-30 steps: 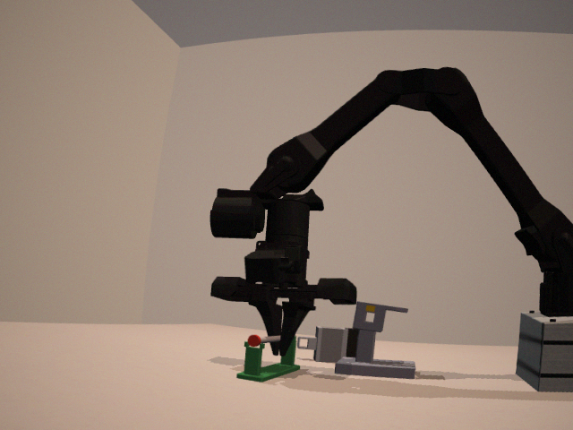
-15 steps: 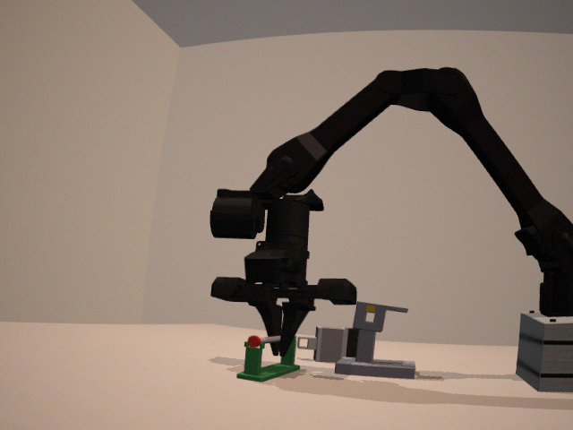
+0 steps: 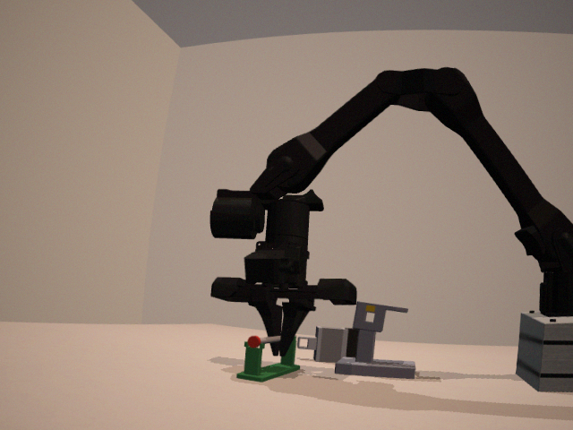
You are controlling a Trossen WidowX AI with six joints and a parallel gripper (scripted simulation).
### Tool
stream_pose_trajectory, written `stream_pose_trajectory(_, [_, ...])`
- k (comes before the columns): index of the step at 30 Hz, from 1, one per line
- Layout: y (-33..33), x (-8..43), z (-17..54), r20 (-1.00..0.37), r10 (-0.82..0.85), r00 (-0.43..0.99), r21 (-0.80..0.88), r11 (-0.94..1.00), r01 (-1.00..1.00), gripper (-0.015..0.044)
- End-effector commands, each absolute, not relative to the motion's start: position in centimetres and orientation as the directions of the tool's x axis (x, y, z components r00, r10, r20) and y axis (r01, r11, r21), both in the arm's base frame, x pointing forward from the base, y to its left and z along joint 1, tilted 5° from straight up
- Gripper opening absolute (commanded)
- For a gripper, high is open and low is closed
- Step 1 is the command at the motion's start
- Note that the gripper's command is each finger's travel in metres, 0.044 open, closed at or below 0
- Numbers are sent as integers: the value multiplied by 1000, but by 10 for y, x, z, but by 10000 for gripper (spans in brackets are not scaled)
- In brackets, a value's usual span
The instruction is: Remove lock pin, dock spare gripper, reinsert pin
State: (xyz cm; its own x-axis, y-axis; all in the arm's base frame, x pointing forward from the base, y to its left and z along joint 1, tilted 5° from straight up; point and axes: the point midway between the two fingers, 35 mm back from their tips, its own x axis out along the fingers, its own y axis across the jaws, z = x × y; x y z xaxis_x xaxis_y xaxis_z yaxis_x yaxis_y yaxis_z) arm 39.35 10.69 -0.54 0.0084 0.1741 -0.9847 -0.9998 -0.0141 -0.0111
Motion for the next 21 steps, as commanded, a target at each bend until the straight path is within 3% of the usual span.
stream_pose_trajectory(1, [107, 393, -5, -985, 174, 8, -11, -14, -1000, 79])
stream_pose_trajectory(15, [105, 391, 7, -985, 173, 2, -4, -14, -1000, 440])
stream_pose_trajectory(21, [104, 387, 14, -986, 169, -18, 16, -11, -1000, 440])
